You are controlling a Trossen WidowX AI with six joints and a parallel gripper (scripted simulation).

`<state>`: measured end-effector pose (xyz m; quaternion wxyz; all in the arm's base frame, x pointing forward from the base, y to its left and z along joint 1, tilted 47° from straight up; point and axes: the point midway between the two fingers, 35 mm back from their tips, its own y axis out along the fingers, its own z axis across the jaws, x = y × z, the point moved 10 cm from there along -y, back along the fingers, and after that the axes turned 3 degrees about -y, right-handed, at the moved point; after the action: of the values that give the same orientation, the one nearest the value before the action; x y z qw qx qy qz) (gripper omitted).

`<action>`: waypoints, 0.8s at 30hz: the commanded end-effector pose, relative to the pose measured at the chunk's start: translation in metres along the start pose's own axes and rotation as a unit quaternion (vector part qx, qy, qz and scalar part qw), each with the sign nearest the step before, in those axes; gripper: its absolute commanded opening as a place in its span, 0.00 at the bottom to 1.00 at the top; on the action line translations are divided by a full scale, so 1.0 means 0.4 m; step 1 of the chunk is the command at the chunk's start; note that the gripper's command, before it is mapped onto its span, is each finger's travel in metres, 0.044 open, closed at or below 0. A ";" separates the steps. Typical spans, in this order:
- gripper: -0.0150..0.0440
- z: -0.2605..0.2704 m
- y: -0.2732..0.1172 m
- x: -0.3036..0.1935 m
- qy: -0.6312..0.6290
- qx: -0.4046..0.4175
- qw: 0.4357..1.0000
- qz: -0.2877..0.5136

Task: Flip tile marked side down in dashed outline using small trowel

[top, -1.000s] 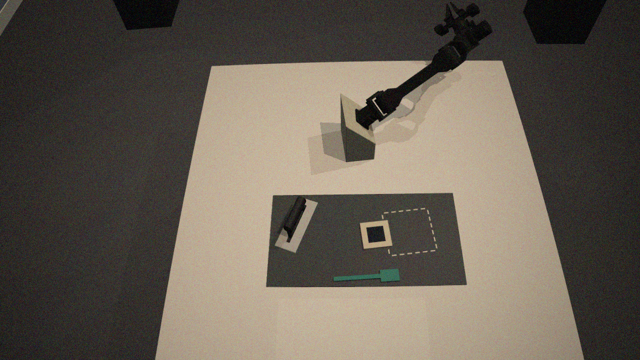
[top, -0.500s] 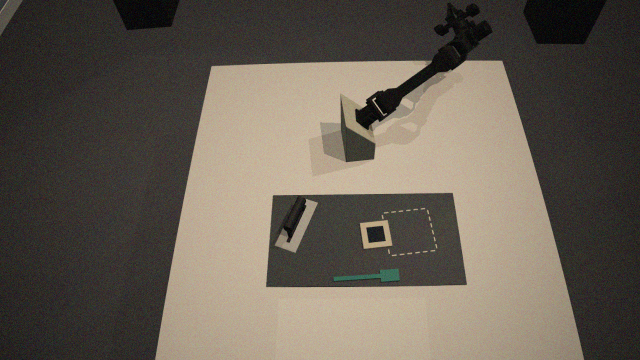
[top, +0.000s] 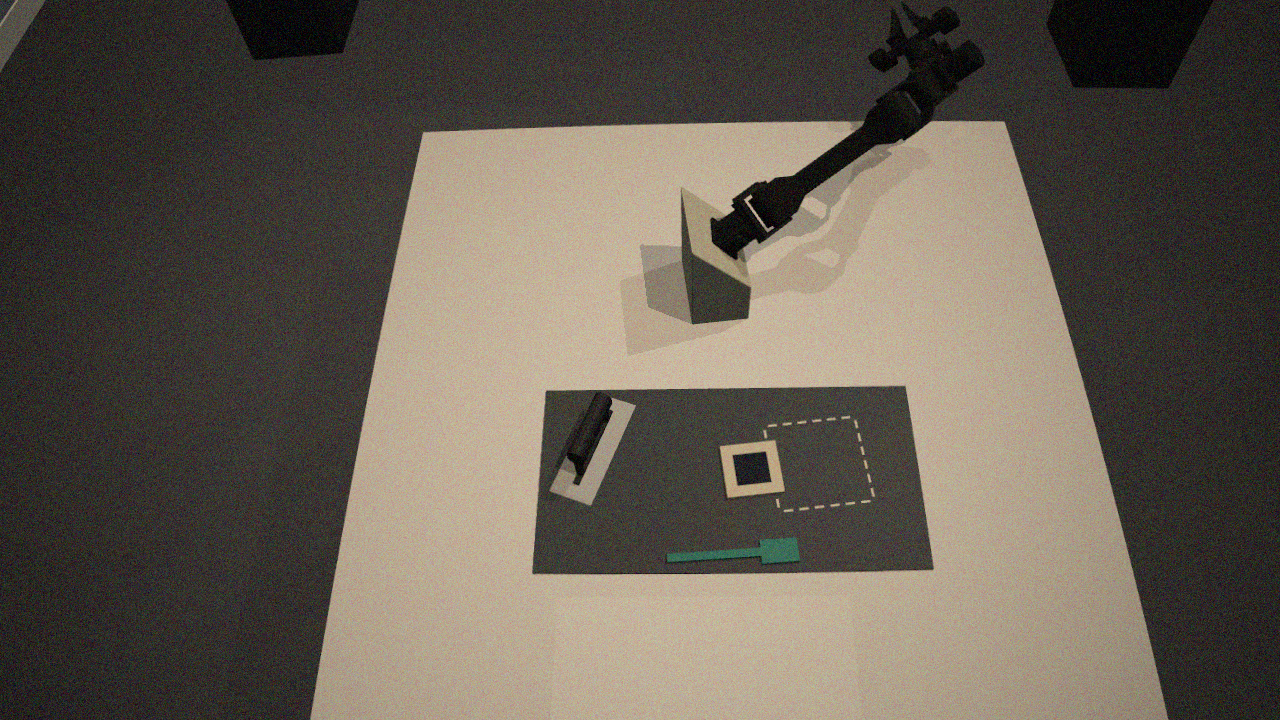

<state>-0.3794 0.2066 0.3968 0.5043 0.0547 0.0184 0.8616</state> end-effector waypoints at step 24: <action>0.25 0.000 0.000 0.000 0.000 0.000 1.000 0.000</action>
<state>-0.3794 0.2066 0.3968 0.5044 0.0547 0.0185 0.8616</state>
